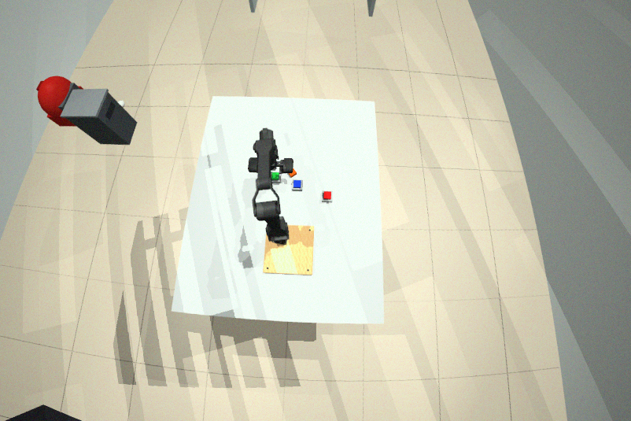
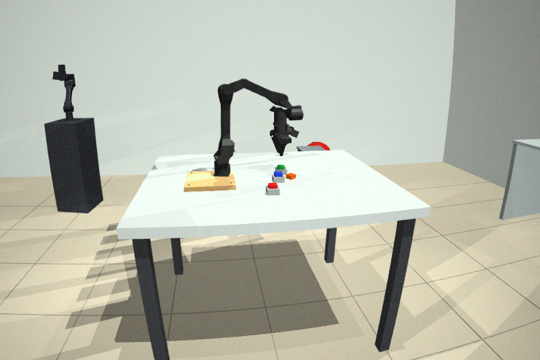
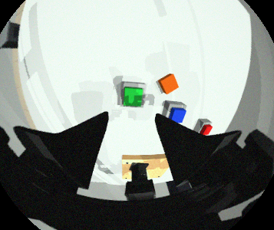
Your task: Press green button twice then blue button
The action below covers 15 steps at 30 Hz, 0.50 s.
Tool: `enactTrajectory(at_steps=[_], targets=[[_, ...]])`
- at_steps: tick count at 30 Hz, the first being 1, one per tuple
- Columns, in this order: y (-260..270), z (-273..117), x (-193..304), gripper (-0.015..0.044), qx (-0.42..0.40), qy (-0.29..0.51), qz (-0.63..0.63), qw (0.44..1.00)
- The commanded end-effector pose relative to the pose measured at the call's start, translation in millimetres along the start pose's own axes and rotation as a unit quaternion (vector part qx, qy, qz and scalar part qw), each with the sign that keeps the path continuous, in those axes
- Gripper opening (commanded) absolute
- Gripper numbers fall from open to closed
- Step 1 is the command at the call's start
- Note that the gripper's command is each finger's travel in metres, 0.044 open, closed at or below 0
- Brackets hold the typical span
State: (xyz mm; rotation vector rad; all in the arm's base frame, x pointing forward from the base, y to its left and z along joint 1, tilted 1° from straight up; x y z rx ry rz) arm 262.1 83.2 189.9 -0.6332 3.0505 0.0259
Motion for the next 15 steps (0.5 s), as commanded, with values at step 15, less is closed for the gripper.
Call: enactTrajectory(at_steps=[15], targets=[[154.9, -34.5, -12.9, 0.04, -0.007, 0.004, 0.012, 1.0]])
Point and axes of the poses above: the point midway between the two fingers, 35 mm back from their tips, its own z axis out along the fingers, its own y axis across the jaws, x = y × z, the point moved 8 cm from there along -z, back along the fingers, and after that the axes turned 14 degrees about -z, right-handed, at the moved point
